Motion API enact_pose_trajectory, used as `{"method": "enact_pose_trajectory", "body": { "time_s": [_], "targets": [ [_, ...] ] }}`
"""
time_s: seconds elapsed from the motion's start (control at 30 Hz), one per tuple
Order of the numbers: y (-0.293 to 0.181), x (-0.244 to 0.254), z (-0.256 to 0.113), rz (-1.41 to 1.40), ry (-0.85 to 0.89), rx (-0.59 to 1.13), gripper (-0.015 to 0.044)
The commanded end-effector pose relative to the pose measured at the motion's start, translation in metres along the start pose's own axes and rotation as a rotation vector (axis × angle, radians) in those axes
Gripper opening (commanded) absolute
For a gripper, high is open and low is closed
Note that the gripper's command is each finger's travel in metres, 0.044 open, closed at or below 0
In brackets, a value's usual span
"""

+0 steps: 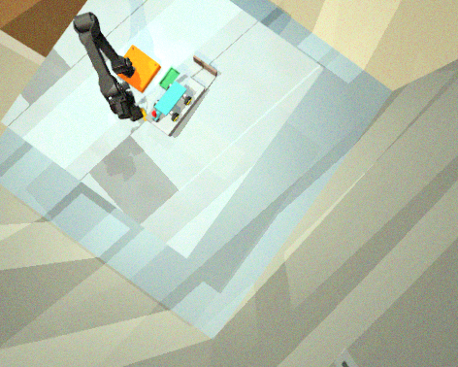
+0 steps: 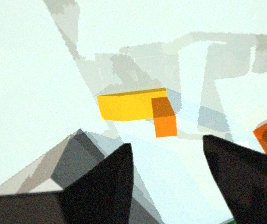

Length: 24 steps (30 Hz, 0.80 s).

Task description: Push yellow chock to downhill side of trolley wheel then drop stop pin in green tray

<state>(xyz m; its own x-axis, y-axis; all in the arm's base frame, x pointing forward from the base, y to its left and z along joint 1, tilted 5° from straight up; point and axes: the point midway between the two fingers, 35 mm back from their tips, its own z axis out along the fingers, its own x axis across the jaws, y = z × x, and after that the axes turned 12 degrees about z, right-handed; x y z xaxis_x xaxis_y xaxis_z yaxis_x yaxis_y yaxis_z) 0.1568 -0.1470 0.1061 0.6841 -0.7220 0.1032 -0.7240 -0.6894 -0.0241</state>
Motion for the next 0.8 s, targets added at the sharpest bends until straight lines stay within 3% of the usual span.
{"method": "enact_pose_trajectory", "body": {
  "time_s": [0.0, 0.77],
  "targets": [
    [0.001, -0.002, 0.008, 0.004, -0.003, -0.006, 0.0190],
    [0.002, -0.002, 0.038, 0.004, -0.003, -0.006, 0.0190]
  ]
}}
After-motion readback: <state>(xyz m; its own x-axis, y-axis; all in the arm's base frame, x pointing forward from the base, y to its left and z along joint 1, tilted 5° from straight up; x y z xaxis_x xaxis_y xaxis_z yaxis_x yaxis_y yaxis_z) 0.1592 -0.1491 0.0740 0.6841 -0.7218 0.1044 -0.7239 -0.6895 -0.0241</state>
